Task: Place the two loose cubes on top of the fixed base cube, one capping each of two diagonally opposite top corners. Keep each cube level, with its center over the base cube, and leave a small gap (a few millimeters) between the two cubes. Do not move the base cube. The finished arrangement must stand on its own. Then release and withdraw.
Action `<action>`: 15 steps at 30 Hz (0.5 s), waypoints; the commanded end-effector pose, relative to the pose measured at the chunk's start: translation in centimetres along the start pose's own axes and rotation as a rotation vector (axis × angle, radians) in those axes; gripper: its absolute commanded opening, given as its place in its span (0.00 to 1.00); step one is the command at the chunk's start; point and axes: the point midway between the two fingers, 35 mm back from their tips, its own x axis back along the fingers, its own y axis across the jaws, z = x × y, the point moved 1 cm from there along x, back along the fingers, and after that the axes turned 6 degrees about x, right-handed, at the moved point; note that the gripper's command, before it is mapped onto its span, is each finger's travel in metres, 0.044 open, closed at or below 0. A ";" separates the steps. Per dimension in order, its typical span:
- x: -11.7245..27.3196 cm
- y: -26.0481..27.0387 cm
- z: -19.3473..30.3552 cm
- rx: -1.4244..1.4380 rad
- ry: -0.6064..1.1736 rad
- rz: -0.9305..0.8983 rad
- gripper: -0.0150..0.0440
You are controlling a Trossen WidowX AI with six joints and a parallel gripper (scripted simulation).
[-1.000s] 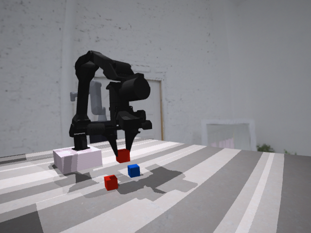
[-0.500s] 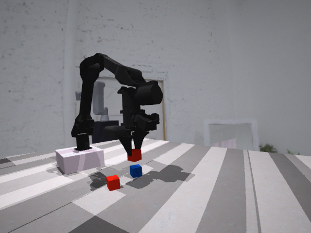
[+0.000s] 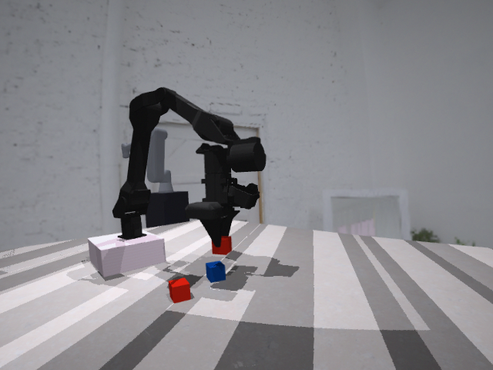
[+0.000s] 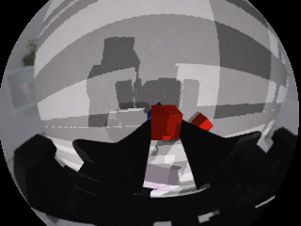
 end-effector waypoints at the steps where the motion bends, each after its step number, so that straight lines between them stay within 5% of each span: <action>1: -0.1 0.2 0.0 0.025 -0.001 0.001 0.43; 15: -1.4 0.1 0.1 0.027 -0.001 0.001 0.43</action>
